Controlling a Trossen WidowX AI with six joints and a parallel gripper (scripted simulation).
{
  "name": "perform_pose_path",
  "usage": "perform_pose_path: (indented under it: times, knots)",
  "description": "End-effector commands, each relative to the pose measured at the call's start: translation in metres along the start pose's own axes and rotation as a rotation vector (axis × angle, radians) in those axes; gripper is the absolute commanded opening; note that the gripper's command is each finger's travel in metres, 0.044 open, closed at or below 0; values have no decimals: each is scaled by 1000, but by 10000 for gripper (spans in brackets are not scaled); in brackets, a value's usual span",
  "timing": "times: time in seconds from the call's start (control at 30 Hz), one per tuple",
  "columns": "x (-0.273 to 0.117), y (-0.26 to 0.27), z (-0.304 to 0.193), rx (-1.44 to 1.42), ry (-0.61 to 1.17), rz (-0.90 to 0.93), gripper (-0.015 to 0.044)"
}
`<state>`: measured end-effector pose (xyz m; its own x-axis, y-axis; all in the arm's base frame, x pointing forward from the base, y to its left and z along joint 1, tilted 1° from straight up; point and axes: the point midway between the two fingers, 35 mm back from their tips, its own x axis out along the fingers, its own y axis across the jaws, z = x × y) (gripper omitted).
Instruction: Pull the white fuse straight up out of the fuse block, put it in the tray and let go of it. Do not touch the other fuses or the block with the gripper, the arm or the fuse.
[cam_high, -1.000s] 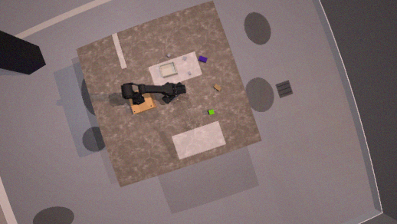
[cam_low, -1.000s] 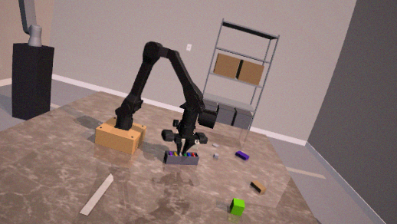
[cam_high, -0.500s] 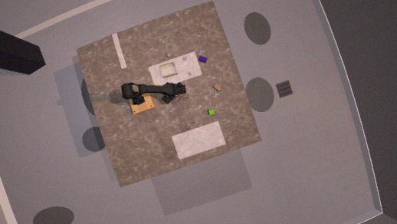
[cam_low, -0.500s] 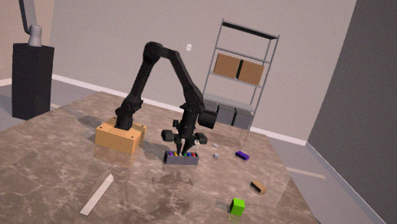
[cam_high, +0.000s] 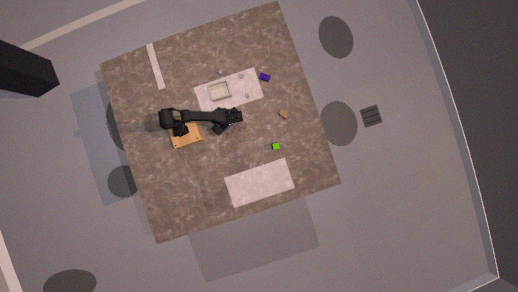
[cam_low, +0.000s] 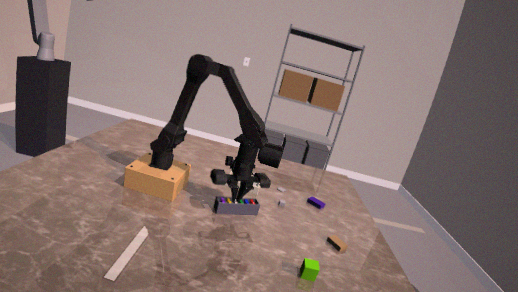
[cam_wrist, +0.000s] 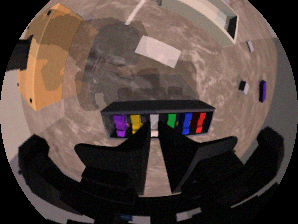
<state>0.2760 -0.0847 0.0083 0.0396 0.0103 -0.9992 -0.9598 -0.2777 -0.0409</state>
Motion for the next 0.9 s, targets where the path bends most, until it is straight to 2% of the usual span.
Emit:
perform_pose_path:
  times: [0.0,0.87]
  knots:
    - [0,0,0,0,0,0,0]
    - [-12,-1,-1,0,1,1,0]
